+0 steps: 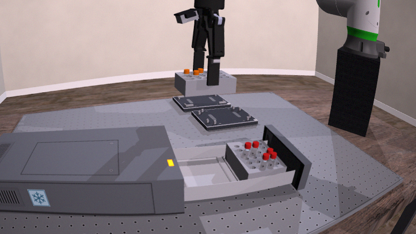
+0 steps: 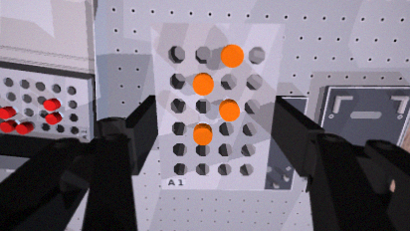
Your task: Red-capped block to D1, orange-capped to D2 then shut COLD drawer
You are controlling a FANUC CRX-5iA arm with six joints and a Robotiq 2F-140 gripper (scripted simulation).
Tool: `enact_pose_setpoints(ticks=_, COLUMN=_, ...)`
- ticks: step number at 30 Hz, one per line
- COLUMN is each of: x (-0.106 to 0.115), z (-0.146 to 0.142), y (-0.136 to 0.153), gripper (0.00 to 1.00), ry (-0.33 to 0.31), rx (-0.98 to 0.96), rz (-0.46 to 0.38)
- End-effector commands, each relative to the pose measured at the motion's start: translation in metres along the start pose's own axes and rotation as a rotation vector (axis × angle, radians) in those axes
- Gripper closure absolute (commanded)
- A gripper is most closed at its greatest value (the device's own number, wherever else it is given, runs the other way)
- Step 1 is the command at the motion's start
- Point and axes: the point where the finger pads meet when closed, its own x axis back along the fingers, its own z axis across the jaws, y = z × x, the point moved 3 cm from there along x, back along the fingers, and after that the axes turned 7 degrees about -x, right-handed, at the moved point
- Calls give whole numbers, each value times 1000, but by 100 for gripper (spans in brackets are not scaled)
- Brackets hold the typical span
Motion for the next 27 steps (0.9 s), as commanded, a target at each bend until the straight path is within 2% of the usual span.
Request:
enact_pose_setpoints(ticks=1, x=1, z=7, y=1, gripper=90, ry=0, rx=0, rz=2)
enact_pose_setpoints(ticks=27, x=1, z=64, y=15, gripper=90, ry=0, rx=0, rz=2)
